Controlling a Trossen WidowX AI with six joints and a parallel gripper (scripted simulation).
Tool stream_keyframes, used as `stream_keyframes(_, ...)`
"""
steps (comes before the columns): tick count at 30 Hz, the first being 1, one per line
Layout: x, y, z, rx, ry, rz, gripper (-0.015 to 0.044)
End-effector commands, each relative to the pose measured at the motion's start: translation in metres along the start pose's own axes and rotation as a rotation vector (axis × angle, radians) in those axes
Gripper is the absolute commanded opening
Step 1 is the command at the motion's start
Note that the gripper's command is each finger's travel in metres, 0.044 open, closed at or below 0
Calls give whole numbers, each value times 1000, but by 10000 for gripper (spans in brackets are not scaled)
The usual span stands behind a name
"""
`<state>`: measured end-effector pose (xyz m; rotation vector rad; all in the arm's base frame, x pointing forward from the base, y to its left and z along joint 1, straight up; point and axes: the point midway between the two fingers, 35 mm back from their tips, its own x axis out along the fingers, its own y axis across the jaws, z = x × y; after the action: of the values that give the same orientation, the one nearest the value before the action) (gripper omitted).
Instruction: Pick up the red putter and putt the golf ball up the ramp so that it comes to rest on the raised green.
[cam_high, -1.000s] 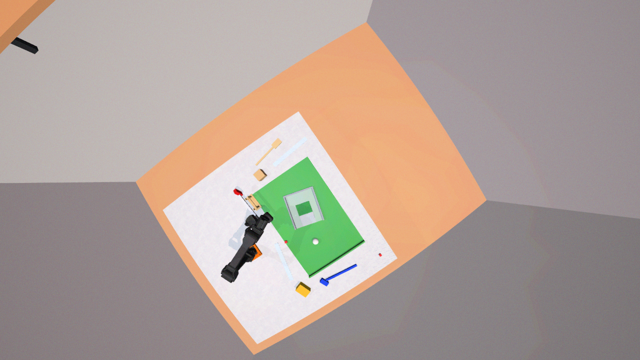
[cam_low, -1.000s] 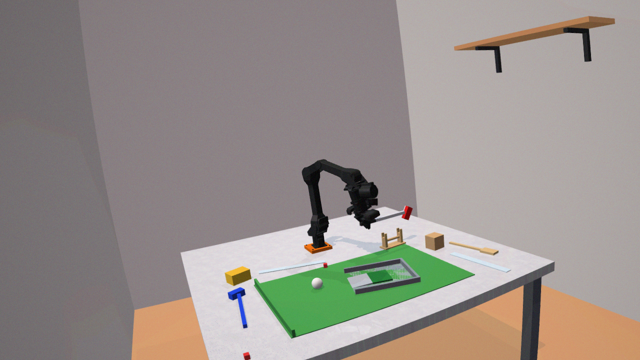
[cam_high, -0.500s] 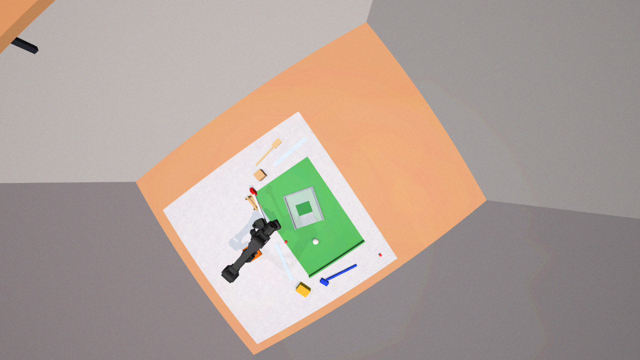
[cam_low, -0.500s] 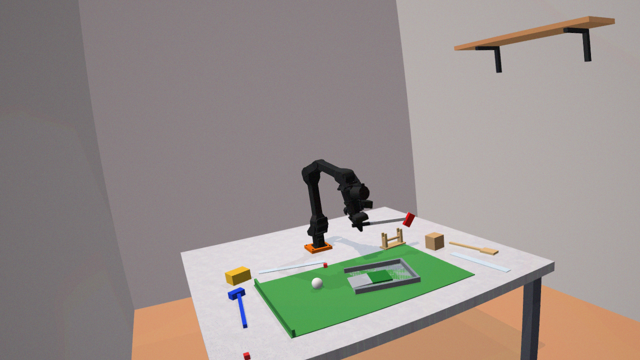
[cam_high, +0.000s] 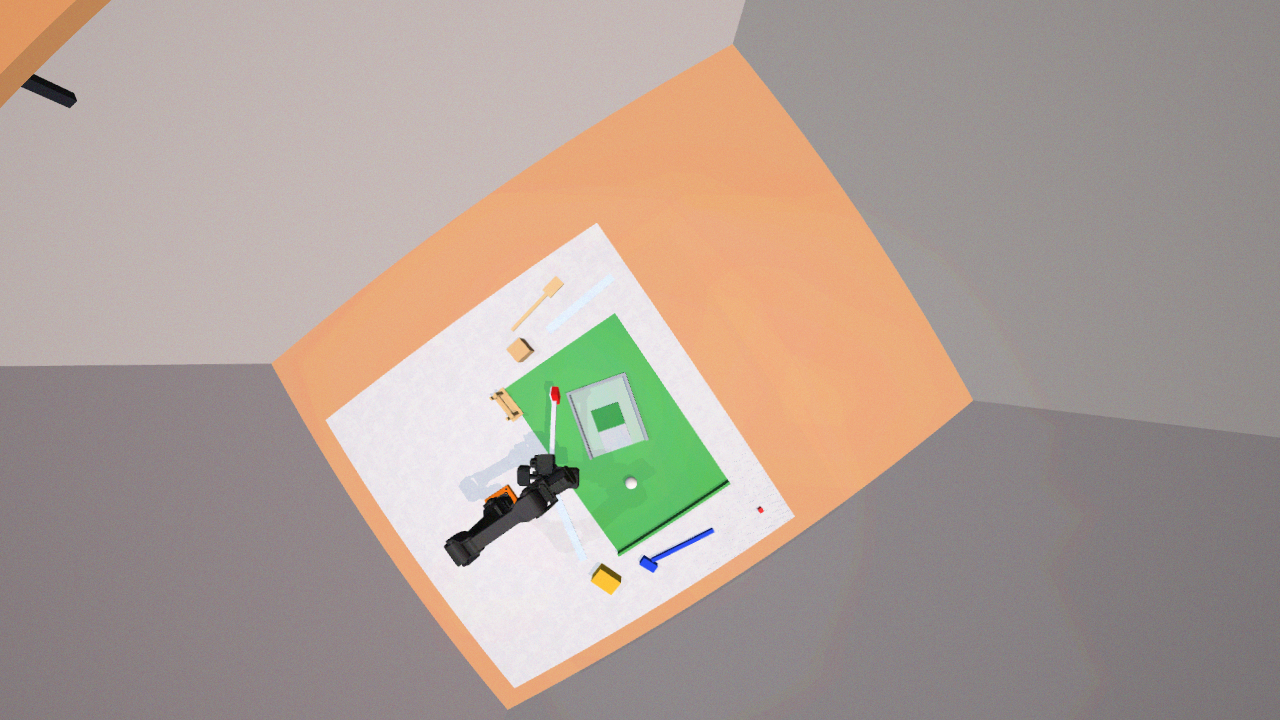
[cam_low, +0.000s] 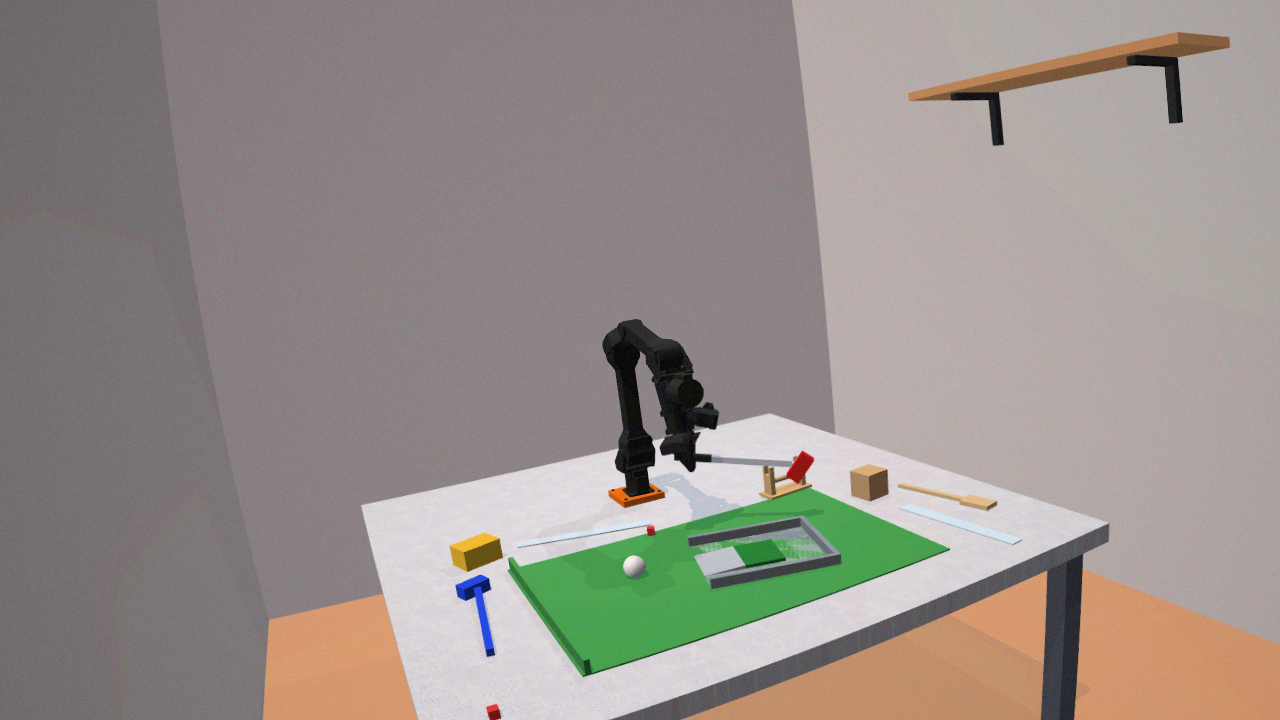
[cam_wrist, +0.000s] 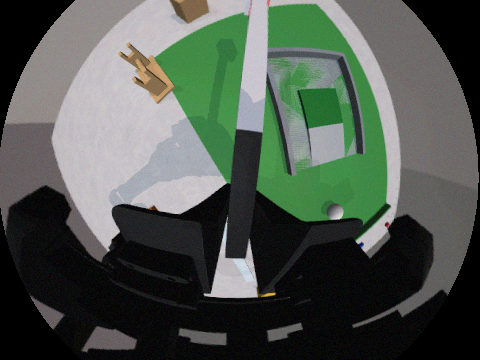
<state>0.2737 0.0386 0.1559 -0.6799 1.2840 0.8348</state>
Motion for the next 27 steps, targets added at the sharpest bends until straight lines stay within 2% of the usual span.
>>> stream_keyframes(1, -5, -12, -14, 101, 10, -19, 0)
stream_keyframes(27, -35, -64, -132, 841, 81, -115, 0)
